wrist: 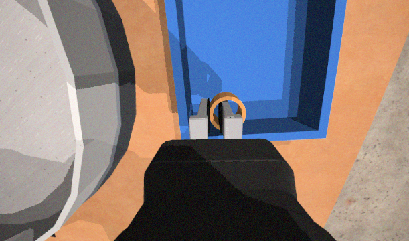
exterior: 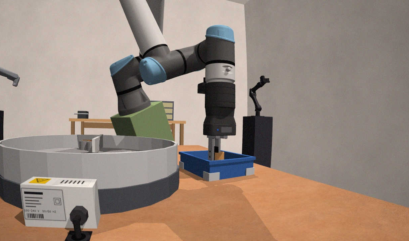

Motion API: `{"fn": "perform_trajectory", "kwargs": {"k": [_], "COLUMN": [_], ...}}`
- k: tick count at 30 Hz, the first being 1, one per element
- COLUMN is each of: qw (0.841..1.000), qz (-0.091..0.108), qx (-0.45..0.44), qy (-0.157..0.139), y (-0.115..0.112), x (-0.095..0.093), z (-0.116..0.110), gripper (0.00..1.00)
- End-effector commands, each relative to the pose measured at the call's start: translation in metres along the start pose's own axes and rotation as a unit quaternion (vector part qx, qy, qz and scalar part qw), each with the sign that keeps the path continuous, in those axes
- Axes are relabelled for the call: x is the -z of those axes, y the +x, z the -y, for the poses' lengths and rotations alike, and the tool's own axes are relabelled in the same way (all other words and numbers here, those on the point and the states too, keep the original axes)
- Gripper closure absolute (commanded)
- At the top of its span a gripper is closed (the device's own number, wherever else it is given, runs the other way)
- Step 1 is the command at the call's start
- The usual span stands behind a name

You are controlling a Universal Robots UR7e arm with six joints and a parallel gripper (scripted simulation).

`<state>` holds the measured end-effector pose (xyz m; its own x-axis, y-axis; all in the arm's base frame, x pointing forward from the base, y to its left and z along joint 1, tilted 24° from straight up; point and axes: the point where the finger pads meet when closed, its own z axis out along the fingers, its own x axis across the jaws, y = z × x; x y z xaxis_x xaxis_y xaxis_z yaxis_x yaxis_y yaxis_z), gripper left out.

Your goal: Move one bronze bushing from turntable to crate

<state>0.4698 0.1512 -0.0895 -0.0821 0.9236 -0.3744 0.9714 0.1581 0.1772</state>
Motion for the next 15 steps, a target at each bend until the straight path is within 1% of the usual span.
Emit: {"fn": "perform_trajectory", "kwargs": {"k": [1,4,8,15], "qw": [1.000,1.000,1.000,1.000], "qz": [0.000,0.000,0.000,0.000], "qx": [-0.001,0.000,0.000,0.000], "qy": [0.000,-0.001,-0.001,-0.001], "y": [-0.0006,0.0001,0.0000,0.0000], "x": [-0.0015,-0.0016,-0.0087,-0.0087], "z": [-0.0007,-0.0006,-0.0002,-0.0002], "gripper": [1.00,1.00,1.00,1.00]}}
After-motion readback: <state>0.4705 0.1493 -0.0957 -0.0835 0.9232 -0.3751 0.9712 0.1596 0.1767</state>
